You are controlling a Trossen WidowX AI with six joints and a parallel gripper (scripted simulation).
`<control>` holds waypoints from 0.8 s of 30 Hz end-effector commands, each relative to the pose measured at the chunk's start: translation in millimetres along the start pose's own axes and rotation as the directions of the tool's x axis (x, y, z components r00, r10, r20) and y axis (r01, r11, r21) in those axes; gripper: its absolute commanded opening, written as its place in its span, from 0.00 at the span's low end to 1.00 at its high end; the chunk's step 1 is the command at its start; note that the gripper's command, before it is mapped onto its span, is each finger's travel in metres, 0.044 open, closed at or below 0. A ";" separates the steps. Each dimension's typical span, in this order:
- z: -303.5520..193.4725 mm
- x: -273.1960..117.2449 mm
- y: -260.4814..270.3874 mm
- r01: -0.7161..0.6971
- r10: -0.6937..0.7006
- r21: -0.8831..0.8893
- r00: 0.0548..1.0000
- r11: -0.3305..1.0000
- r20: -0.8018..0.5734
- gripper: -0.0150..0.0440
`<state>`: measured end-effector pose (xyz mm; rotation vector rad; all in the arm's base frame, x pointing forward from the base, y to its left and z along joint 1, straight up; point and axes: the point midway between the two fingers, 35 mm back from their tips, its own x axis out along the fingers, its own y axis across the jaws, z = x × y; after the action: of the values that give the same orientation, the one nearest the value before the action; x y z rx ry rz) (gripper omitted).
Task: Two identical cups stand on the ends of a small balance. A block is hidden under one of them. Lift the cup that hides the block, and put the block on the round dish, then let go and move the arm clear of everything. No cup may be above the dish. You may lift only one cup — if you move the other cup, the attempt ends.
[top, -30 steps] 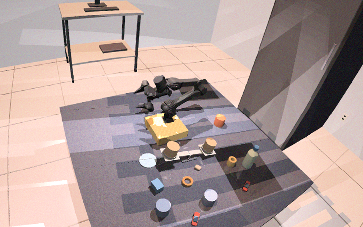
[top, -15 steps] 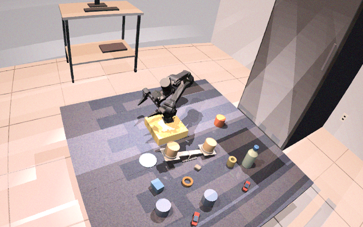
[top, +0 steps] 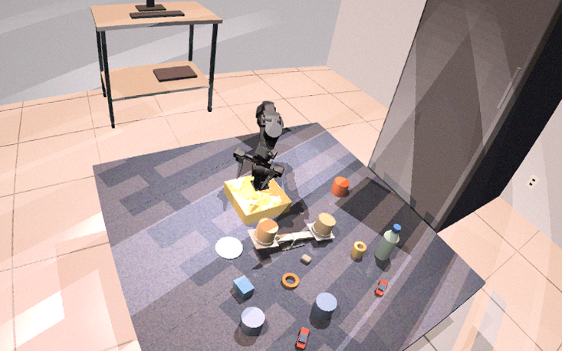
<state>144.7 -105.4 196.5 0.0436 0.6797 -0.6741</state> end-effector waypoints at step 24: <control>-12.8 -67.3 116.1 -0.577 0.555 -0.276 0.816 0.769 -0.158 1.00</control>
<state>166.0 23.5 205.3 -0.0103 0.7728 0.0109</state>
